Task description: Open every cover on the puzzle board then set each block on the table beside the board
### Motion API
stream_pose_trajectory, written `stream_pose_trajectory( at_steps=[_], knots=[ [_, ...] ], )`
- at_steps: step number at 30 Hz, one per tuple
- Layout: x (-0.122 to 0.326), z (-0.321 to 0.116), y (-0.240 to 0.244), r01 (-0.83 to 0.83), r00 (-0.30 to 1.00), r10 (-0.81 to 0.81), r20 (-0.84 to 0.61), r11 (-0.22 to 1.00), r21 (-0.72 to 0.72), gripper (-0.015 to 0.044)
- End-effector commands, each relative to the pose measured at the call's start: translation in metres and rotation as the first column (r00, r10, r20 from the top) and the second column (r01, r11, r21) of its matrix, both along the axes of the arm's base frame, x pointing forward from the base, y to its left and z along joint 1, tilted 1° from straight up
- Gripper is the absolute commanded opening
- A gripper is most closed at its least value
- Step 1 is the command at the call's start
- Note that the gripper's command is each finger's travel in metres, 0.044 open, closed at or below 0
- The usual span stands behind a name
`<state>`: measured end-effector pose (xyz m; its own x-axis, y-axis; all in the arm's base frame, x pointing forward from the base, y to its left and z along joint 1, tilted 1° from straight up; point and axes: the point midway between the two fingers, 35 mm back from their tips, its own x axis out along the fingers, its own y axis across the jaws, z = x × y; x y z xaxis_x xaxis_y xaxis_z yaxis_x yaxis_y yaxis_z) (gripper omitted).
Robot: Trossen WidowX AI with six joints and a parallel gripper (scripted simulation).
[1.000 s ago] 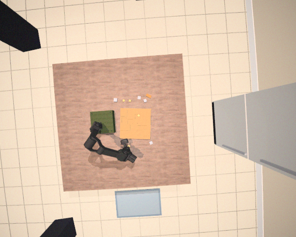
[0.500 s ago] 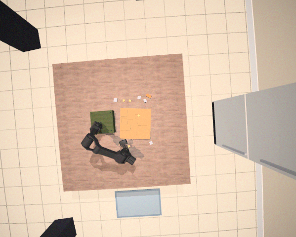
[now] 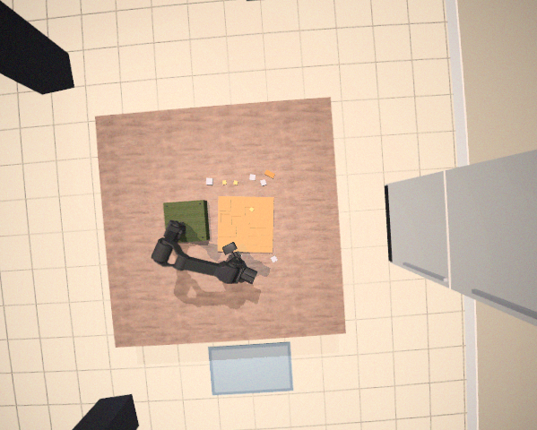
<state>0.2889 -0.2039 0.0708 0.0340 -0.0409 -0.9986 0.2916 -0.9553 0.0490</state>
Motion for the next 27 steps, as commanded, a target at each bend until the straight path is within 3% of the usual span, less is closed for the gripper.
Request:
stream_pose_trajectory(
  at_steps=[1,27],
  knots=[
    [0.014,-0.004,0.016,-0.036,0.999,0.036,-0.01,0.999,0.008,0.0],
    [0.079,-0.004,0.142,-0.315,0.949,0.315,-0.007,0.949,0.005,0.0]
  ],
)
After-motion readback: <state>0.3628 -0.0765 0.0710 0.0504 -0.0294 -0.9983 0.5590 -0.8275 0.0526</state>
